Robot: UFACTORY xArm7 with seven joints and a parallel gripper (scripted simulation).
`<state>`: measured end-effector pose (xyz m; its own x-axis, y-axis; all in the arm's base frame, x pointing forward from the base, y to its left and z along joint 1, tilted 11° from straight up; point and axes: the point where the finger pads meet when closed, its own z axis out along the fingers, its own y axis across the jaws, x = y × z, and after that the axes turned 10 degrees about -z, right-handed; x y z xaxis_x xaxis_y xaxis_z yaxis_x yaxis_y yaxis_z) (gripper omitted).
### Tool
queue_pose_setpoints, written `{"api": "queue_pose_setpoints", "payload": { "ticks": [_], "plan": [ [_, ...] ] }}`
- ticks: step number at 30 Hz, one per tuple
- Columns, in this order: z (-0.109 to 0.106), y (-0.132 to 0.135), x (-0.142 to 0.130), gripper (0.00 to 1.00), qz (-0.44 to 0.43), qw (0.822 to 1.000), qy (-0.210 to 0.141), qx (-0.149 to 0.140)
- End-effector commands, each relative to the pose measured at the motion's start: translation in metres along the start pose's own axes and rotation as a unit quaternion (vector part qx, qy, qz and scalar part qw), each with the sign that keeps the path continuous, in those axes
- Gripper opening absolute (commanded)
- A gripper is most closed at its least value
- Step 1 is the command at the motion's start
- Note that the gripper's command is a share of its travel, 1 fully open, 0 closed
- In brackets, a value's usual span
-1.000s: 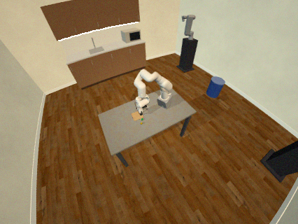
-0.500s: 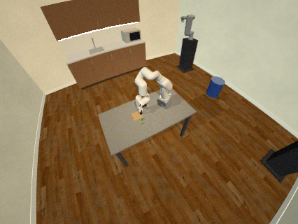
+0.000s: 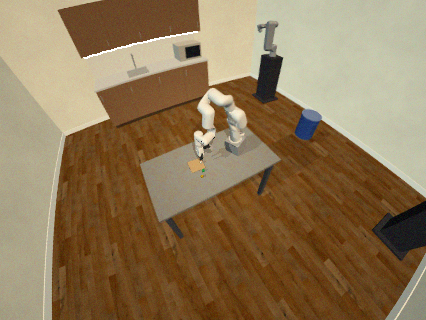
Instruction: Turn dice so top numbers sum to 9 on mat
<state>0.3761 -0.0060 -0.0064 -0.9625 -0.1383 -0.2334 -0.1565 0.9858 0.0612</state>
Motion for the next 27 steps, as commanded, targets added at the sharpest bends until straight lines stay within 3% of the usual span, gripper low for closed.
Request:
{"api": "queue_pose_setpoints", "payload": {
  "ticks": [1, 9, 10, 27],
  "plan": [
    [-0.018, -0.0005, -0.0019, 0.36, 0.001, 1.0, 0.022, 0.003],
    [-0.0203, -0.0004, -0.0019, 0.36, 0.001, 1.0, 0.022, 0.003],
    [-0.0203, -0.0004, -0.0019, 1.0, 0.001, 1.0, 0.022, 0.003],
    [-0.0203, -0.0004, -0.0019, 1.0, 0.001, 1.0, 0.022, 0.003]
  ]
}}
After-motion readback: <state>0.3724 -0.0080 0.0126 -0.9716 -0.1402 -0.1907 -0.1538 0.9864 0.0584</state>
